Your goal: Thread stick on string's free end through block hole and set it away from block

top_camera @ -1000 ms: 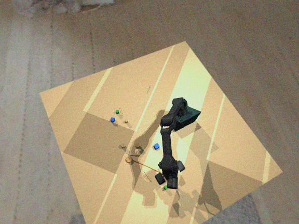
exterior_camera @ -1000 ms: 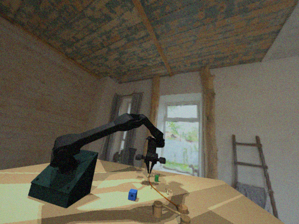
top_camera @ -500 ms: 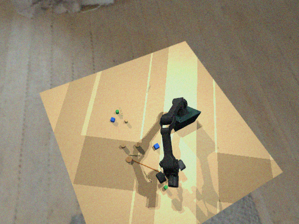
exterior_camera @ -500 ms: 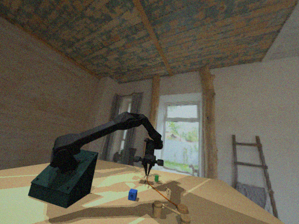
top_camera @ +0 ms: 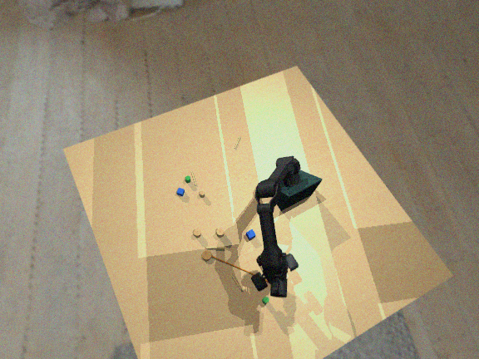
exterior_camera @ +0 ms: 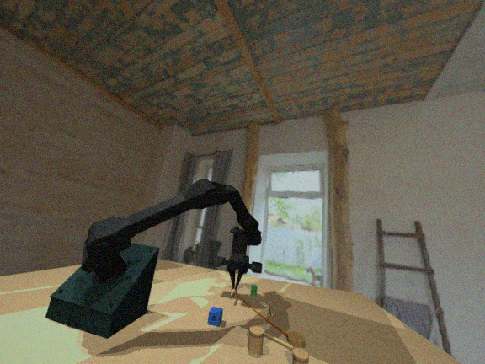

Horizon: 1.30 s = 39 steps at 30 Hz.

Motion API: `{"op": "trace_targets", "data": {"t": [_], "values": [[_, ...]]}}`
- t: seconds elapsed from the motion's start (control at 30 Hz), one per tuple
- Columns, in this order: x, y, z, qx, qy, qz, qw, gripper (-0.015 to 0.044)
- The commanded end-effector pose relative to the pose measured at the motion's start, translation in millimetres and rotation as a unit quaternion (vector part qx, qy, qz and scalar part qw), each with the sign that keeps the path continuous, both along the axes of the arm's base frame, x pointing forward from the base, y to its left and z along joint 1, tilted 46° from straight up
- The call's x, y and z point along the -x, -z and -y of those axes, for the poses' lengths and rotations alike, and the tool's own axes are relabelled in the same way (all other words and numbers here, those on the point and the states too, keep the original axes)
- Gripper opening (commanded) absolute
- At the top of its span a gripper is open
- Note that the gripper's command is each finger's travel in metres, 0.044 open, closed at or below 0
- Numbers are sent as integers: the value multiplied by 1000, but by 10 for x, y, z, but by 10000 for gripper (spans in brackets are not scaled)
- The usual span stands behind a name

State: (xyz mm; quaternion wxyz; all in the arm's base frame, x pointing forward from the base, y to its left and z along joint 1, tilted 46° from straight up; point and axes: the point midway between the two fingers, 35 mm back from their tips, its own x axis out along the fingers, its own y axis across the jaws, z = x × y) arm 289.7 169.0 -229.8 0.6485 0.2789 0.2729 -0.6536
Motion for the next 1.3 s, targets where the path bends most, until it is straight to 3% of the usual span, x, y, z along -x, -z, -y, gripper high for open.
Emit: {"op": "trace_targets", "data": {"t": [0.0, 1.27], "values": [[38, -3, 41, 0, 0, 0, 1000, 0], [178, -109, 335, -1, 0, -1, 1000, 0]]}}
